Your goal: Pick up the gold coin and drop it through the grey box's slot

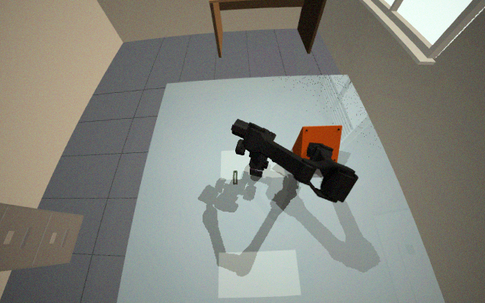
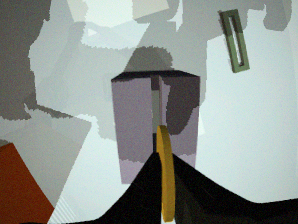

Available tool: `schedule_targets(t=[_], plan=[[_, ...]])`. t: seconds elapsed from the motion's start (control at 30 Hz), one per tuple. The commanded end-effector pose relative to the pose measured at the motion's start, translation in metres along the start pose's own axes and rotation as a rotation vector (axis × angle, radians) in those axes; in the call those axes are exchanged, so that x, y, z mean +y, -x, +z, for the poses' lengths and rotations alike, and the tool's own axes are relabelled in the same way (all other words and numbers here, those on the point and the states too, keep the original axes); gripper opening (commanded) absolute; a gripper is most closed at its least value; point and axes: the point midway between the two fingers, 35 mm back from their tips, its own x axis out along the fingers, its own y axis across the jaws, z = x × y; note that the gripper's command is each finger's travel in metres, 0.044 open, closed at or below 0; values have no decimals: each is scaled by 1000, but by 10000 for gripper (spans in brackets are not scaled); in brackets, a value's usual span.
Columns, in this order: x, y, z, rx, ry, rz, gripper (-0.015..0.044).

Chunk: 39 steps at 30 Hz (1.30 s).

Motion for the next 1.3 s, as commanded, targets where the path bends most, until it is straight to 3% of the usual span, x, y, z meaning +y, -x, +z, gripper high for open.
schedule_targets(t=[0.0, 1.27], plan=[[-1, 0, 0, 1, 0, 0, 0], [1, -16, 0, 0, -8, 0, 0]])
